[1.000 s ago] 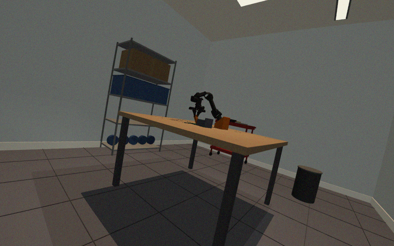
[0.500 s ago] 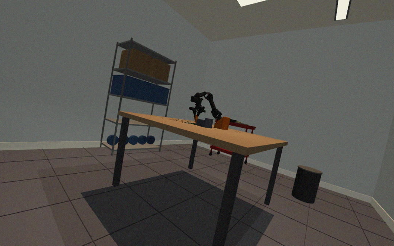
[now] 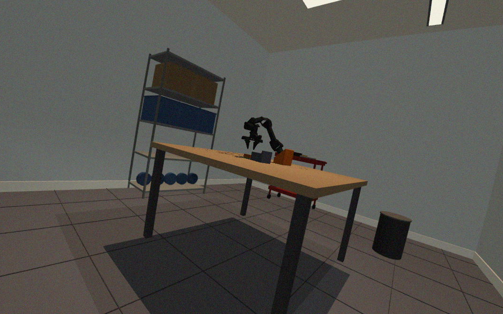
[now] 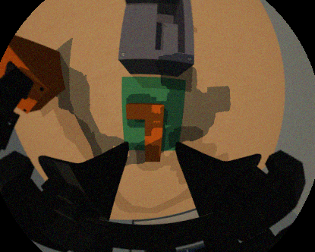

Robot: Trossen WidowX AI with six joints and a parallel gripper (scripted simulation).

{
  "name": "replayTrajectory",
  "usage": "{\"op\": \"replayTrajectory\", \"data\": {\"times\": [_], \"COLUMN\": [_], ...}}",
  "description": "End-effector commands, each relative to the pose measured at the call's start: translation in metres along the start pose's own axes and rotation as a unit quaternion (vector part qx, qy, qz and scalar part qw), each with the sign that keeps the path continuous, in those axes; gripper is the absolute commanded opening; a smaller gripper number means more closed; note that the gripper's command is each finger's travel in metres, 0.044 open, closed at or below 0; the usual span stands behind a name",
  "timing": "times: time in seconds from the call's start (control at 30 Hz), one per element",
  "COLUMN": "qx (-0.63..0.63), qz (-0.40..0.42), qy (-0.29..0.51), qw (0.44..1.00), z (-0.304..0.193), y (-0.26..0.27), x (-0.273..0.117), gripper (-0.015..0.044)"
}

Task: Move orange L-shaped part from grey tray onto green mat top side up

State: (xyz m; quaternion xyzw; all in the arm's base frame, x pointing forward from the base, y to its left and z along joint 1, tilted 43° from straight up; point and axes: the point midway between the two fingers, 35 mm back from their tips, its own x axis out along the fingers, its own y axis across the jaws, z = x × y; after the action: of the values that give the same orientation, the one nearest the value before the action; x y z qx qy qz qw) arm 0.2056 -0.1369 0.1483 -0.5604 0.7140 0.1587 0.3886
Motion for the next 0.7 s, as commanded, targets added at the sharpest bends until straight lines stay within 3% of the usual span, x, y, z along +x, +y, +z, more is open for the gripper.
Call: {"op": "replayTrajectory", "data": {"times": [0.0,0.03,0.17,0.67], "qx": [-0.005,-0.009,-0.026,-0.025], "qz": [-0.006,-0.006,-0.009,-0.017], "qy": [-0.003,-0.004,0.000,-0.002], "qw": [1.000,1.000,1.000,1.000], "z": [0.002,0.002,0.000,0.000], "y": [-0.005,-0.005,-0.001,-0.002], "x": [-0.023,-0.034,-0.079,-0.078], "gripper": [0.0367,0.0394,0.0400,0.0400]}}
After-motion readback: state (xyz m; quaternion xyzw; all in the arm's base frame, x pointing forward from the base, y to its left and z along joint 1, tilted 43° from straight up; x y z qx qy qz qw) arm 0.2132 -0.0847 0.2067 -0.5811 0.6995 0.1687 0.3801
